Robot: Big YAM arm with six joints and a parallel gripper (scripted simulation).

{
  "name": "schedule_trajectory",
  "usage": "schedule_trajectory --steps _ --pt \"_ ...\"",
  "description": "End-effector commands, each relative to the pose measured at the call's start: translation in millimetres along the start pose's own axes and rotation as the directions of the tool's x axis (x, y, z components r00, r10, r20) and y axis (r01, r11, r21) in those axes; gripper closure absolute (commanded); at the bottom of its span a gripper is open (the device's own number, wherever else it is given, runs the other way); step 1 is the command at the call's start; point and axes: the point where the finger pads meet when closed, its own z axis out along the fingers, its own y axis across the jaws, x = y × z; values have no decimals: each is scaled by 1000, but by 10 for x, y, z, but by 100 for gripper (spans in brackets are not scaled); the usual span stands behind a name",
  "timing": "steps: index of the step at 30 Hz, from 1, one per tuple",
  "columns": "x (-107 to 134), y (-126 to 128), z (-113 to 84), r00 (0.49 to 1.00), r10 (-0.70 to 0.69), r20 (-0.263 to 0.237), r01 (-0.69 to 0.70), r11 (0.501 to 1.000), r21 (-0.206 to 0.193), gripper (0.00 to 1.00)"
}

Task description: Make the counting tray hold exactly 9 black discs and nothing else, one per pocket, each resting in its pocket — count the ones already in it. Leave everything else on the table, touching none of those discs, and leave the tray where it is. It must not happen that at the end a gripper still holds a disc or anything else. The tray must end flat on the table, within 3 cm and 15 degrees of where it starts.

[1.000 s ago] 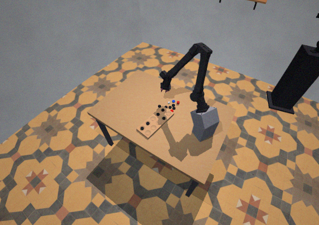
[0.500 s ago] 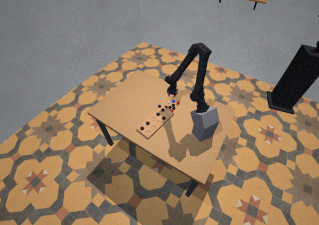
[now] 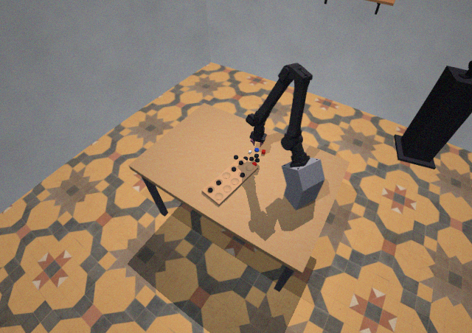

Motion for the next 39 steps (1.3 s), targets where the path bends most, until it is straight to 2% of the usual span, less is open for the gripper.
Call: schedule_trajectory --steps 1,4,21,39 --pt "-24 72 1 1000 15 4 -15 1000 -9 56" --pt "-45 95 -25 1000 17 11 -17 1000 -19 56" --pt "-99 98 58 1000 24 19 -23 1000 -21 56" --pt "-110 129 252 1000 5 18 -4 1000 -21 56"
